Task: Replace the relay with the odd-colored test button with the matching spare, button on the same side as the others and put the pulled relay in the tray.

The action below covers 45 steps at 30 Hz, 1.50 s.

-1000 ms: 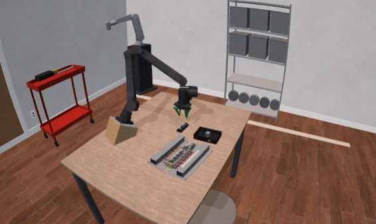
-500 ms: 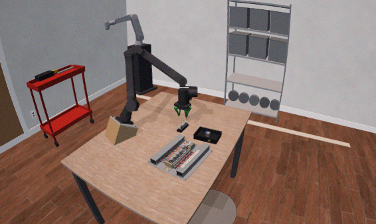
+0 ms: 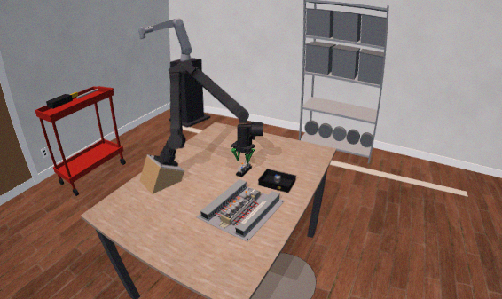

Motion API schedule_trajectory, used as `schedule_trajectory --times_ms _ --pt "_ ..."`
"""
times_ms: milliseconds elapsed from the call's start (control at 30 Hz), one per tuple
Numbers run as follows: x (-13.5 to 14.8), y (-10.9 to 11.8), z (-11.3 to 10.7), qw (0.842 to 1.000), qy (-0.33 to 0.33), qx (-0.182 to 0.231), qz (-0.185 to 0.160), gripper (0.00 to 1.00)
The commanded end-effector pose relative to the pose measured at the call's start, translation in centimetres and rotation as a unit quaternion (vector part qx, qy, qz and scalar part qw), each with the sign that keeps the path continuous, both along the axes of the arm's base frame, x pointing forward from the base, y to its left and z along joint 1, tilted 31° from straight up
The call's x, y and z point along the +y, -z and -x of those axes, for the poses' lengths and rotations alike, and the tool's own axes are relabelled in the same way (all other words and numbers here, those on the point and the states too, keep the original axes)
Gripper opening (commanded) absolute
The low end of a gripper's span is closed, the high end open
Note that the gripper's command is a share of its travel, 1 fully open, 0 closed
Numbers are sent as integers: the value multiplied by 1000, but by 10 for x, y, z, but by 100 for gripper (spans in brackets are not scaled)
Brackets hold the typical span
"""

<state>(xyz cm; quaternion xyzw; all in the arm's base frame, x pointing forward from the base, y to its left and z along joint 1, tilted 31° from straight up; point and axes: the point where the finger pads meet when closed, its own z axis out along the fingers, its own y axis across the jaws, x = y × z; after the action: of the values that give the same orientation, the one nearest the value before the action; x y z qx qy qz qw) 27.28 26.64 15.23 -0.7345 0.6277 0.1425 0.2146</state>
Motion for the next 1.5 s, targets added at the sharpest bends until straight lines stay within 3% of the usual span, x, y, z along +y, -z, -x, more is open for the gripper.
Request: schedule_trajectory --times_ms 0,1467 --pt "10 2 -3 1000 3 -3 -6 59" --pt "16 2 -6 1000 2 -9 -10 59"
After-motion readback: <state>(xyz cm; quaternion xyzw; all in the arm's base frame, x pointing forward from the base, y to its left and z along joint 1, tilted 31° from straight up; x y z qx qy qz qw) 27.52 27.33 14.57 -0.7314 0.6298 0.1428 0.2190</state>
